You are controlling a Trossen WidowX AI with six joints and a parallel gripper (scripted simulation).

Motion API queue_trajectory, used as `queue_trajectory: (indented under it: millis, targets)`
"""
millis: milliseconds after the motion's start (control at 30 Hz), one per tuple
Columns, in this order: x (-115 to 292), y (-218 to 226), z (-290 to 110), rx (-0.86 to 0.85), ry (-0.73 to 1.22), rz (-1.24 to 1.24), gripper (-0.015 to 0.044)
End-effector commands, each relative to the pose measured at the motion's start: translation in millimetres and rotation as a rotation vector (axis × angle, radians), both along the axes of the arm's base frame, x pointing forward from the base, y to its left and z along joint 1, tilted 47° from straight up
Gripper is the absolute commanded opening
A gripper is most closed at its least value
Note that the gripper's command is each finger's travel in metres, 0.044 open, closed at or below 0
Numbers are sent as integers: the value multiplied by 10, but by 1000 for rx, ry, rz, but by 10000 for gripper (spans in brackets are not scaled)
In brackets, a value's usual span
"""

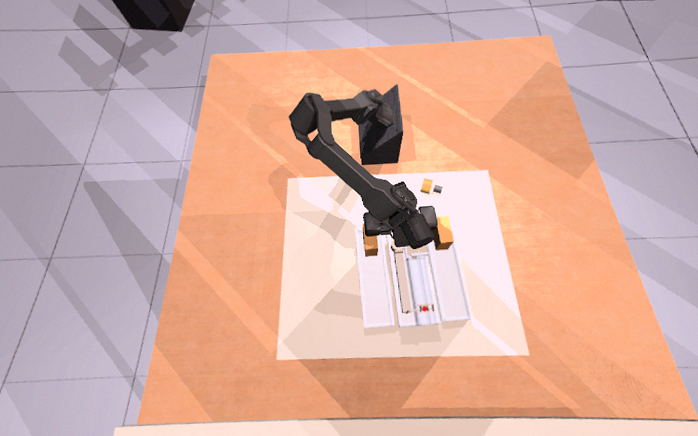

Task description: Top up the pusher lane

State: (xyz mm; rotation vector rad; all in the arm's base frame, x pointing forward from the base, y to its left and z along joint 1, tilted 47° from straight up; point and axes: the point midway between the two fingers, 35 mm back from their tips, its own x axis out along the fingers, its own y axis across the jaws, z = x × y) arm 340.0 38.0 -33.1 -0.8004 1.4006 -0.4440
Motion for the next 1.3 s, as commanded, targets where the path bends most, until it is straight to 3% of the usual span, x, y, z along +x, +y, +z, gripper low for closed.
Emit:
queue_trajectory:
  millis: [0, 1267]
  targets:
    - [48, -25, 3, -1, -18, -2, 0]
    - [46, -117, -55, -3, -18, -2, 0]
